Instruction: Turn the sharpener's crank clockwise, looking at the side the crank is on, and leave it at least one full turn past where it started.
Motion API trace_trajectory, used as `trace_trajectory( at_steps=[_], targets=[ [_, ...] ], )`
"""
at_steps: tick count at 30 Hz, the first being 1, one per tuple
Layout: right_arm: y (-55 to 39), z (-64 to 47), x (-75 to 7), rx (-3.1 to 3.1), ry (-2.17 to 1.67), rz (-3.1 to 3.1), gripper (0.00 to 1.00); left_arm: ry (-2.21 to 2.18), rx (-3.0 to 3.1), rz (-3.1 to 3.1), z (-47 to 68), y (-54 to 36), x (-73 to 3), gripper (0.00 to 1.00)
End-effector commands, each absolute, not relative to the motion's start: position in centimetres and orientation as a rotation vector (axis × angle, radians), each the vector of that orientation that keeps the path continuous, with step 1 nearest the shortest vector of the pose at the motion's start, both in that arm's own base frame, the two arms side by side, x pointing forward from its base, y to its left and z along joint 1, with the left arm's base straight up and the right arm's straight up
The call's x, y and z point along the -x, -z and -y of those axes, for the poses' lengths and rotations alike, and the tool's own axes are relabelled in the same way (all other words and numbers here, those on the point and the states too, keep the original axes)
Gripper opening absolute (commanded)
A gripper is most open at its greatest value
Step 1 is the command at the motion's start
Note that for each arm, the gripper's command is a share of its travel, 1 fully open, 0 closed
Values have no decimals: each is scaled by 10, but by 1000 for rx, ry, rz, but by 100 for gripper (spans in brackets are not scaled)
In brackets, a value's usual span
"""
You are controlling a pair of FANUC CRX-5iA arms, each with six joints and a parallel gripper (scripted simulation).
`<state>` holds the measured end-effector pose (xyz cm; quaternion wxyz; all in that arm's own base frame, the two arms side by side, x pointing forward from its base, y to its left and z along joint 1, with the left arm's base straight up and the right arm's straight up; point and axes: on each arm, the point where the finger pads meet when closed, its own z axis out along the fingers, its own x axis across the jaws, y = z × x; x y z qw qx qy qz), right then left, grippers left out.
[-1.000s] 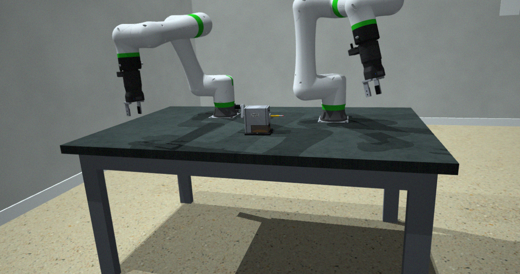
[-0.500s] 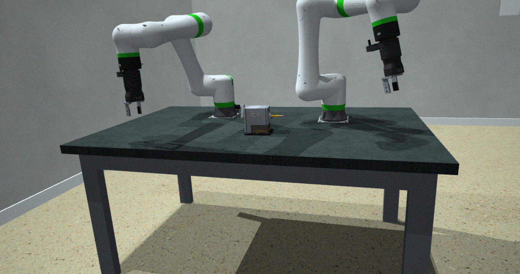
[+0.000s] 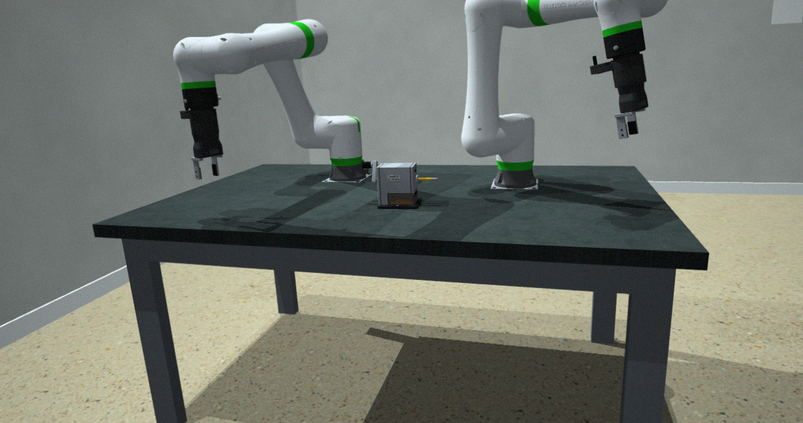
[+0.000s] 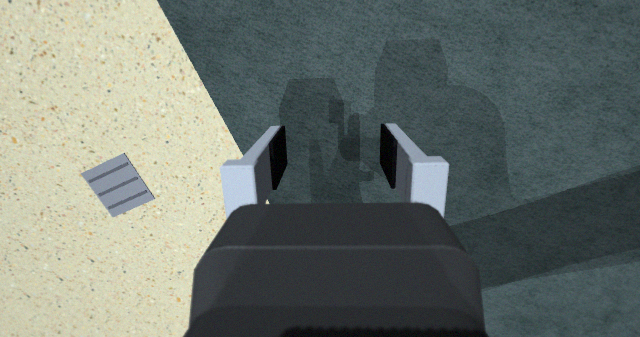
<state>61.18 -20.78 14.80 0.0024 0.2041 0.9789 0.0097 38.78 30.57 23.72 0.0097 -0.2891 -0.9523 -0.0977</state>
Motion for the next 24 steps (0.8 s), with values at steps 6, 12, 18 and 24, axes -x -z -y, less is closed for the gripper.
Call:
trace_trajectory(
  at_steps=[6,12,18,24],
  targets=[
    [-150,208,-612,-639,-29,-3068,100,269,801,2996,-342,-244,-354,100],
    [-150,208,-612,-639,-29,-3068,100,248,747,3007,-360,-246,-334,100],
    [-150,208,-612,-639,-29,-3068,100,228,695,3017,-376,-249,-314,100],
    [-150,208,-612,-639,-29,-3068,100,205,634,3029,-394,-253,-290,100]
  ],
)
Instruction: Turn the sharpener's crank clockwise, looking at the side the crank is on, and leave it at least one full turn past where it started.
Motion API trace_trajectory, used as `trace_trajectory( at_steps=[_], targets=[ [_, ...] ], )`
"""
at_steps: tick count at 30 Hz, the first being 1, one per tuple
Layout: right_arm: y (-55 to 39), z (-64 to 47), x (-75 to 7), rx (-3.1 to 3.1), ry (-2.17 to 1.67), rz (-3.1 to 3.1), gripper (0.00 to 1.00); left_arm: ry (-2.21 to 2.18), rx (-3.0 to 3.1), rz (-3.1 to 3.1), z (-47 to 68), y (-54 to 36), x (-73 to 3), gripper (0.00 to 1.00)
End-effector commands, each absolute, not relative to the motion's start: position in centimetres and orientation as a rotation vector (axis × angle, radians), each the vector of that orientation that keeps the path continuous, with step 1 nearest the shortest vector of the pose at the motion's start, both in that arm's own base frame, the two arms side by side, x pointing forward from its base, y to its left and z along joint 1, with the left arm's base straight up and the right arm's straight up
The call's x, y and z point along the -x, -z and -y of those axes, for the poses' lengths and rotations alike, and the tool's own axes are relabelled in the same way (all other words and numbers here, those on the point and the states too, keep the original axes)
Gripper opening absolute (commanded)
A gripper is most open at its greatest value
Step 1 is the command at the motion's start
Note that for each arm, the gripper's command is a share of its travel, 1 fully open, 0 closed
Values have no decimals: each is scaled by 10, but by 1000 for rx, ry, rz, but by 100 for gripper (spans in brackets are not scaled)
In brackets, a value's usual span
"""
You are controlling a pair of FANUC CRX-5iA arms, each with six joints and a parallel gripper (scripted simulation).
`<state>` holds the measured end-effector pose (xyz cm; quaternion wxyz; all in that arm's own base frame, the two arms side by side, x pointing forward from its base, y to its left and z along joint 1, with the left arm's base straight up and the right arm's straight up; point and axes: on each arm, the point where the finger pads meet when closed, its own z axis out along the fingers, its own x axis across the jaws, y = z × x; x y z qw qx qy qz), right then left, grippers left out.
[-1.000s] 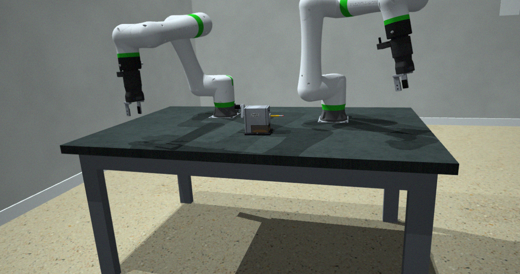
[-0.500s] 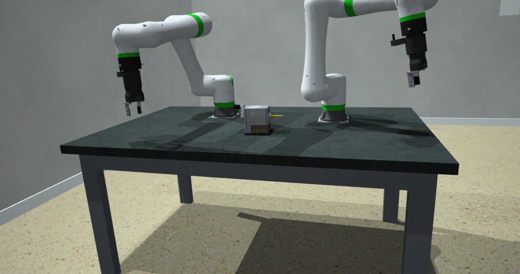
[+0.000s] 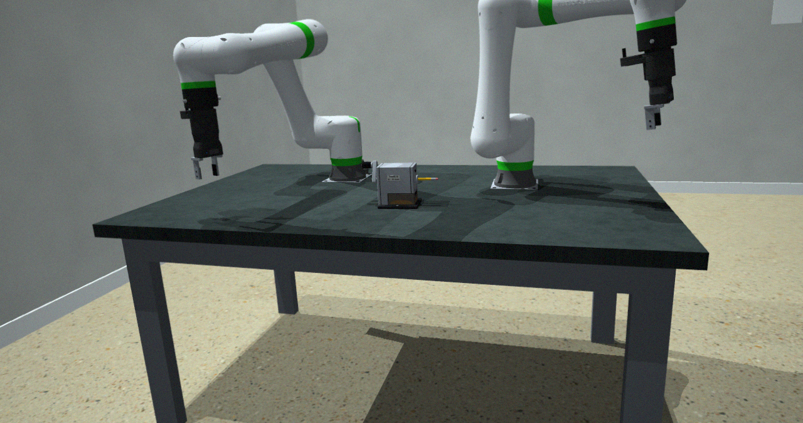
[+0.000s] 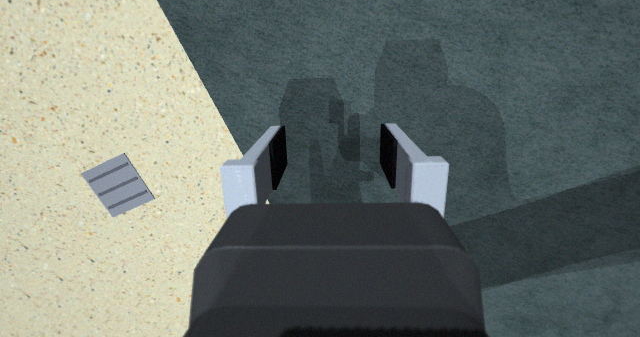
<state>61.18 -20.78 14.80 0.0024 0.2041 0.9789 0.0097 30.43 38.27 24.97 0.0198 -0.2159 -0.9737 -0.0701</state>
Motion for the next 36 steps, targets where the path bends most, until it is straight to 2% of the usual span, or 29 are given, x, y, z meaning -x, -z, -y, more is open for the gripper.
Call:
trace_trajectory(
  at_steps=[1,36],
  targets=[
    [-150,208,-612,-639,-29,-3068,100,202,624,3031,-396,-253,-286,100],
    [-150,208,-612,-639,-29,-3068,100,104,358,3082,-453,-269,-168,100]
  ],
)
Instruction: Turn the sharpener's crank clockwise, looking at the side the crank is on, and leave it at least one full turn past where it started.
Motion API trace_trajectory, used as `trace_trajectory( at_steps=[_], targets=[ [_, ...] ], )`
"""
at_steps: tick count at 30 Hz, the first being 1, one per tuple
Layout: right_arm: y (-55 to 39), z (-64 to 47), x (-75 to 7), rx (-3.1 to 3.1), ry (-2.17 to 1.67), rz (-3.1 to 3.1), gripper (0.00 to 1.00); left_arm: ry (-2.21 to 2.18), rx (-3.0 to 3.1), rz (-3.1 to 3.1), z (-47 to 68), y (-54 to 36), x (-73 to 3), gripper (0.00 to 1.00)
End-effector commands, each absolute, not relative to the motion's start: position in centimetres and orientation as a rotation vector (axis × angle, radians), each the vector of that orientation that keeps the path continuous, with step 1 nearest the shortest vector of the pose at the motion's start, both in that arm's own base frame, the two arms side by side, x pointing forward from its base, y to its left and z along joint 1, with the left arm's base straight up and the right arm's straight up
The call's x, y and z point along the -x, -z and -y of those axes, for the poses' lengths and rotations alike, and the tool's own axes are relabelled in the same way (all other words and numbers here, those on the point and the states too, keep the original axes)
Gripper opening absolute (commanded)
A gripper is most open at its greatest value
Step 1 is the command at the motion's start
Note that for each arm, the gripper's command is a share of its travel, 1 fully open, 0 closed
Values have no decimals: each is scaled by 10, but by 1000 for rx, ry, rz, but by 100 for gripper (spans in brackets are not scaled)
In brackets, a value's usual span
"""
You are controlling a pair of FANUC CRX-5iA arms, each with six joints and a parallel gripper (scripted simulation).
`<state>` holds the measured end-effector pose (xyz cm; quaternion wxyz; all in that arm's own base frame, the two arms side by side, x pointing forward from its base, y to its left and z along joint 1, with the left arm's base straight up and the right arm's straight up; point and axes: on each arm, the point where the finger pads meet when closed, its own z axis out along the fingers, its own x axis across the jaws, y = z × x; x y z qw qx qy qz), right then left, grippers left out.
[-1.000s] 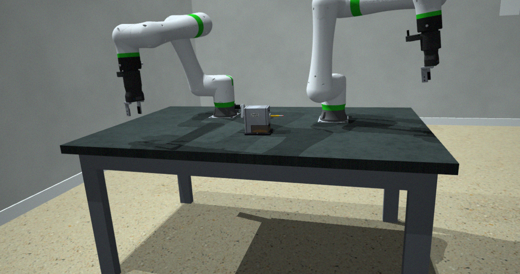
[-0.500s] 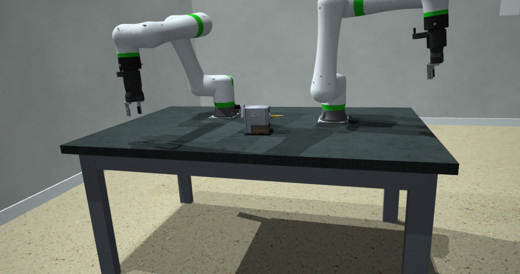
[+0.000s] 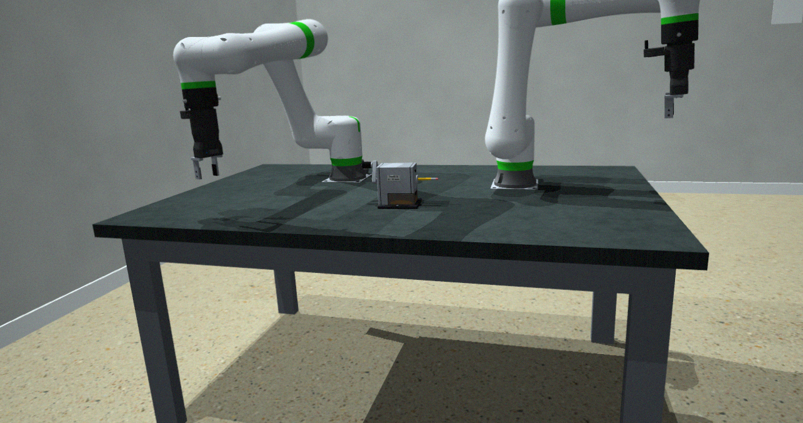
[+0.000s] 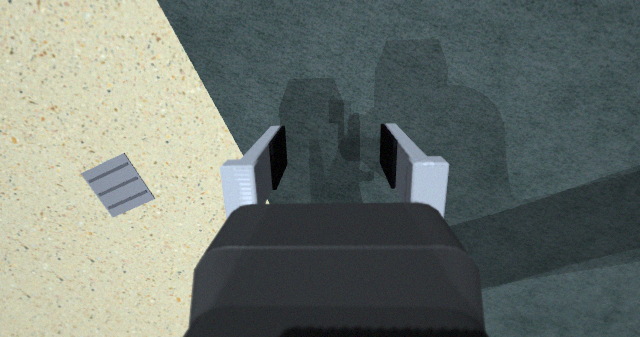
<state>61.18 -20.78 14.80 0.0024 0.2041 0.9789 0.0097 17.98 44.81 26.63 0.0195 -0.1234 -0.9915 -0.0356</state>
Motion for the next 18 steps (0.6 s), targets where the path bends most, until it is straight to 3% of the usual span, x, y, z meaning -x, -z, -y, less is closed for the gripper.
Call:
trace_trajectory(
  at_steps=[1,18],
  targets=[
    [-150,208,-612,-639,-29,-3068,100,101,351,3084,-454,-269,-165,100],
    [-150,208,-612,-639,-29,-3068,100,68,251,3102,-466,-275,-118,100]
  ],
)
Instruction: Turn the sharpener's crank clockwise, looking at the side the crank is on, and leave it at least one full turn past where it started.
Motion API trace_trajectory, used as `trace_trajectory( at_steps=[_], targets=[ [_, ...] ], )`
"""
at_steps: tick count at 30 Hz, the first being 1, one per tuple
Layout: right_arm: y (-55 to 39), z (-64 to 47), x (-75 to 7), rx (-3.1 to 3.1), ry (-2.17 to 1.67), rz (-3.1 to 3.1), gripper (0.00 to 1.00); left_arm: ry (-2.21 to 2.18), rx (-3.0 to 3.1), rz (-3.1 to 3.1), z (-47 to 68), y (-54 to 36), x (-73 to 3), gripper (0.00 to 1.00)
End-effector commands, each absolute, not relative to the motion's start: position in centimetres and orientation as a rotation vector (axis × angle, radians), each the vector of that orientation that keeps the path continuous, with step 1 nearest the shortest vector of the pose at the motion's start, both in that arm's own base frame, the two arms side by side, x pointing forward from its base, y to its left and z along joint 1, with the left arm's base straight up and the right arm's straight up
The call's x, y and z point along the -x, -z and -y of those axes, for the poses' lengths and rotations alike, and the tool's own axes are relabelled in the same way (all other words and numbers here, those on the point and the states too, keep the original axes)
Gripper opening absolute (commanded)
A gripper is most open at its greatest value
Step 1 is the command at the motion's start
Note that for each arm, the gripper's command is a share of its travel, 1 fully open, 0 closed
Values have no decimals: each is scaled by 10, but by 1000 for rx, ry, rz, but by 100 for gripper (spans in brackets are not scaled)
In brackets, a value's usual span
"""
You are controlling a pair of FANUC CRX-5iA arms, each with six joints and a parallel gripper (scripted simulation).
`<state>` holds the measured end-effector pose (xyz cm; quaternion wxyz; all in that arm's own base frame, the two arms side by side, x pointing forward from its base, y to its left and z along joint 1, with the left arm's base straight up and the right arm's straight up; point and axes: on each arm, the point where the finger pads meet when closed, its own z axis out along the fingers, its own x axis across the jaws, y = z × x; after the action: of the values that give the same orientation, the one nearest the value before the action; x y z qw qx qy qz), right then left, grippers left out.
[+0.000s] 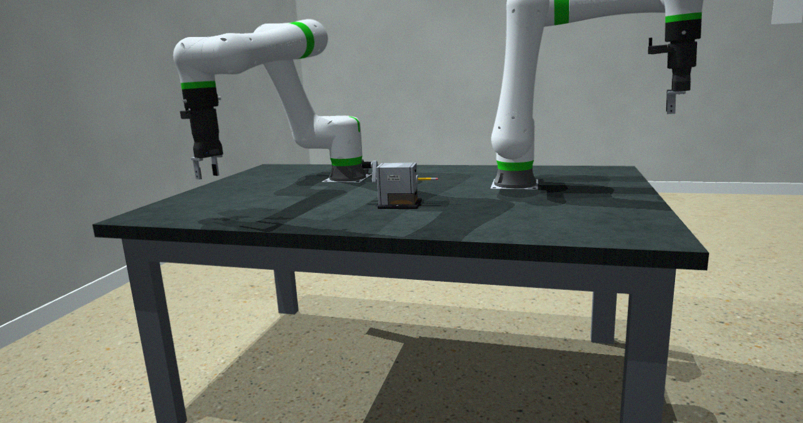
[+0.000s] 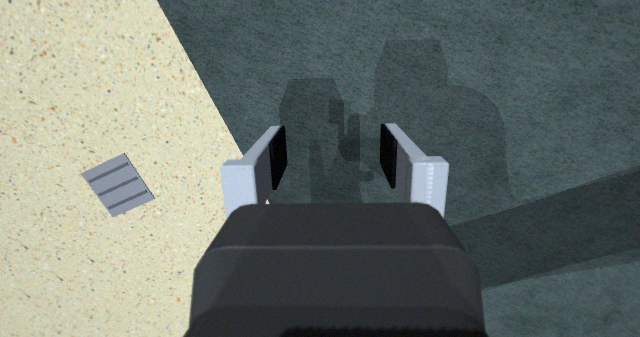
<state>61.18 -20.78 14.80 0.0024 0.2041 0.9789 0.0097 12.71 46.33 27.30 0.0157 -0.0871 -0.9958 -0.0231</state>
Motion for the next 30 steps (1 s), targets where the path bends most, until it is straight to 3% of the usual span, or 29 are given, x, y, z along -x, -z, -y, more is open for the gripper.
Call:
trace_trajectory(
  at_steps=[1,30],
  targets=[
    [-150,208,-612,-639,-29,-3068,100,66,245,3103,-466,-276,-115,100],
    [-150,208,-612,-639,-29,-3068,100,29,124,3124,-474,-283,-56,100]
  ],
)
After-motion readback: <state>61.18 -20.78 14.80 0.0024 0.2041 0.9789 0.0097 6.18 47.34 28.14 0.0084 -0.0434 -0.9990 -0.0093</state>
